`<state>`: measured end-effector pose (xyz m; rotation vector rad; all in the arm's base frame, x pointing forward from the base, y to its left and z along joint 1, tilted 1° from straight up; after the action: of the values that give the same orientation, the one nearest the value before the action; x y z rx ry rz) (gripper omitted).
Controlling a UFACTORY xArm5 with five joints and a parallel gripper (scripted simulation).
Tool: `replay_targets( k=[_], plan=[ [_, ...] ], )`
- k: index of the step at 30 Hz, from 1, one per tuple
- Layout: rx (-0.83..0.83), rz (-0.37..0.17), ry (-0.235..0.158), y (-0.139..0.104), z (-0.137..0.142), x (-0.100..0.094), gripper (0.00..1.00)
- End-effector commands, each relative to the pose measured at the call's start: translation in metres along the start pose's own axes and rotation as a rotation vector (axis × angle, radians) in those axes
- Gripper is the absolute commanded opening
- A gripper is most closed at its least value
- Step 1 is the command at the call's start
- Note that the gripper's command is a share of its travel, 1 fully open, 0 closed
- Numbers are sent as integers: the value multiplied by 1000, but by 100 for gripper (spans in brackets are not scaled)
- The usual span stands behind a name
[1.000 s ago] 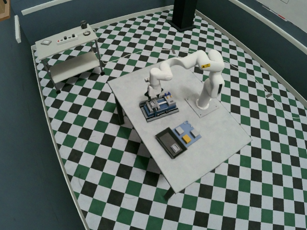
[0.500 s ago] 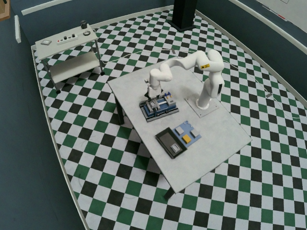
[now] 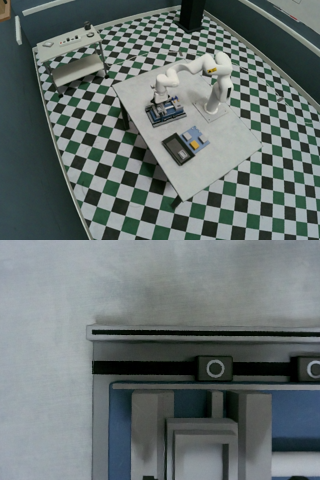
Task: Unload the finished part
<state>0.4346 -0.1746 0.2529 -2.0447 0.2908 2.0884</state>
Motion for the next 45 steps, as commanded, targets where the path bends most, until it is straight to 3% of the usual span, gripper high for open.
replay_targets(
  k=[1,19,45],
  plan=[
    [0,0,5,0,-1,7,69],
    [0,1,5,0,-1,27,69],
    [0,1,5,0,-1,29,69]
  ],
)
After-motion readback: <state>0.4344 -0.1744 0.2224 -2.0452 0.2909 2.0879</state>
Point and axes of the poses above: the point where the finger pads meet when closed, its own x axis out along the fingers, its own z axis across the jaws, y = z × x, the point moved 10 cm from there along -x, back along the fingers, and after that the axes turned 7 degrees about x, right-handed, at the moved point
